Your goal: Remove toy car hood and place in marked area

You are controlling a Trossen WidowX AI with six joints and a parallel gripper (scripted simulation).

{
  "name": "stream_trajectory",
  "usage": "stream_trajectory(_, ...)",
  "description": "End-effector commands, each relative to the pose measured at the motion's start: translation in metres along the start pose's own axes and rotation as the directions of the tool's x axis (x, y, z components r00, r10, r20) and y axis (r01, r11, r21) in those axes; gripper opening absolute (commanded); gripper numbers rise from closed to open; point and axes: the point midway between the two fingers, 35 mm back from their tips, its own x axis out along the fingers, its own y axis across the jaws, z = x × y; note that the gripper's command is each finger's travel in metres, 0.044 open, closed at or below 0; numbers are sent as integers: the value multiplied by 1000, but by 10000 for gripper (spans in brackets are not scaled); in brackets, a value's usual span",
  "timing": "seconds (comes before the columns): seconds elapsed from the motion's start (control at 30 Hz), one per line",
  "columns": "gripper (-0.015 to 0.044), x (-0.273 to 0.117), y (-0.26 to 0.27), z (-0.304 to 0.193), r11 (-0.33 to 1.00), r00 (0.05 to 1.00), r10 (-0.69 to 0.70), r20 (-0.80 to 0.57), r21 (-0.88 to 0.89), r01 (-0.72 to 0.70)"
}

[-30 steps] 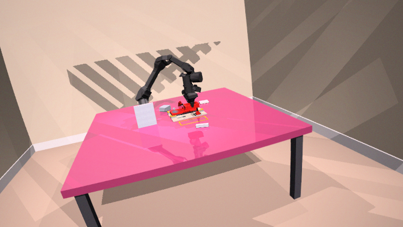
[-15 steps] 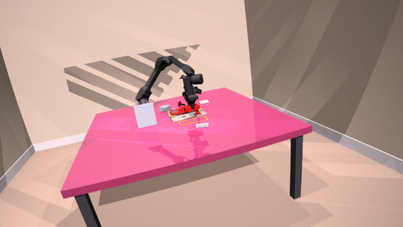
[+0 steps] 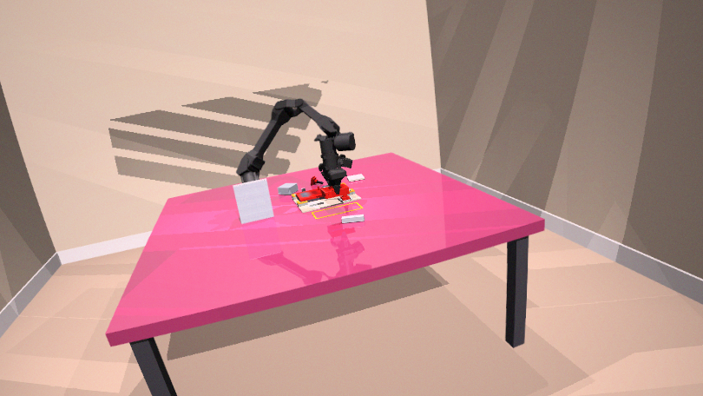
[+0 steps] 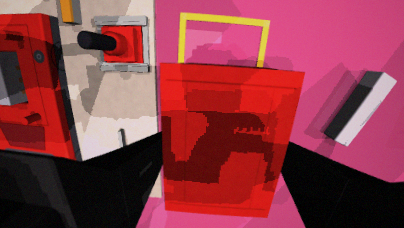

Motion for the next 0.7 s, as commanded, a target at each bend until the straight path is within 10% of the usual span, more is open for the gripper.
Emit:
stream_trajectory(0.0, 0, 6, 0, -2, 1000, 1000, 7, -2, 10, -7)
stream_trajectory(0.67, 0, 24, 1, -2, 1000, 1000, 9, -2, 10, -9)
